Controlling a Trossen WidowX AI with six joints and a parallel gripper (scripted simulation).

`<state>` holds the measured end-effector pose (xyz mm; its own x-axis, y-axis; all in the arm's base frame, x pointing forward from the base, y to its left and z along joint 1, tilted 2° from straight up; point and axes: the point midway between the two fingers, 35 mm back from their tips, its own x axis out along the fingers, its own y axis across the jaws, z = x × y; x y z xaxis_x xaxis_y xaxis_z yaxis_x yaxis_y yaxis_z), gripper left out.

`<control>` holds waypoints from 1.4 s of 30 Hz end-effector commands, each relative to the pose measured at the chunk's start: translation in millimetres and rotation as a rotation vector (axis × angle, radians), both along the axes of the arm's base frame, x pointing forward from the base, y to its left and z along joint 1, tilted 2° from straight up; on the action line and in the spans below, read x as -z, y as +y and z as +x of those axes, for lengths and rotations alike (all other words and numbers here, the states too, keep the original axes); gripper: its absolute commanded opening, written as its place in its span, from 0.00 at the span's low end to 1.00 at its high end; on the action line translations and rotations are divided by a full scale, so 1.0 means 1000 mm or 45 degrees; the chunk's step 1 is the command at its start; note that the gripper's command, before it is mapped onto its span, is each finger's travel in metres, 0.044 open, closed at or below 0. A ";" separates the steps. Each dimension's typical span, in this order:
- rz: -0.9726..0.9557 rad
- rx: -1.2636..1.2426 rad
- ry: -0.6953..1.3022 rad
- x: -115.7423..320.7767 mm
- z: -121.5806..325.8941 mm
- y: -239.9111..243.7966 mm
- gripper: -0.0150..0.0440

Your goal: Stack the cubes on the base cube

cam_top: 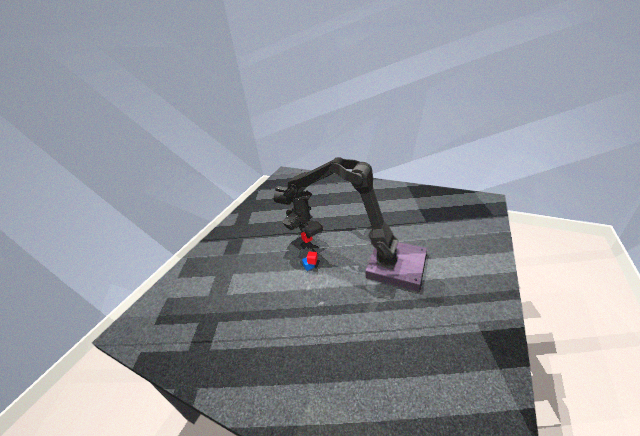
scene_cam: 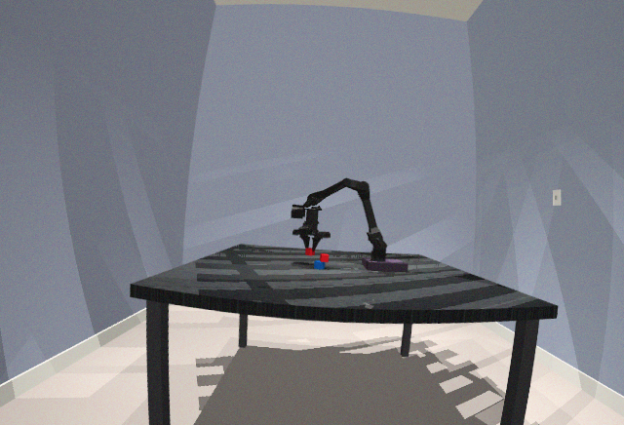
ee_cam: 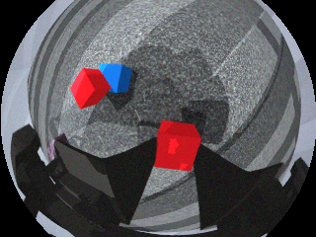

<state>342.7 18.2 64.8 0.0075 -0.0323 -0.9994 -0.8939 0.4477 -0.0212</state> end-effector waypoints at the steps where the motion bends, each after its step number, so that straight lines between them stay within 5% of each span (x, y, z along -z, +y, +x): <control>1: -0.004 -0.001 -0.008 -0.012 0.002 0.000 0.43; 19: -0.004 0.021 -0.008 -0.059 -0.004 0.003 0.43; 42: 0.012 0.785 -0.030 -0.051 -0.021 0.066 0.43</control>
<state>326.4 78.4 119.7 0.0219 -0.0272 -0.9994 -0.5209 0.8529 -0.0346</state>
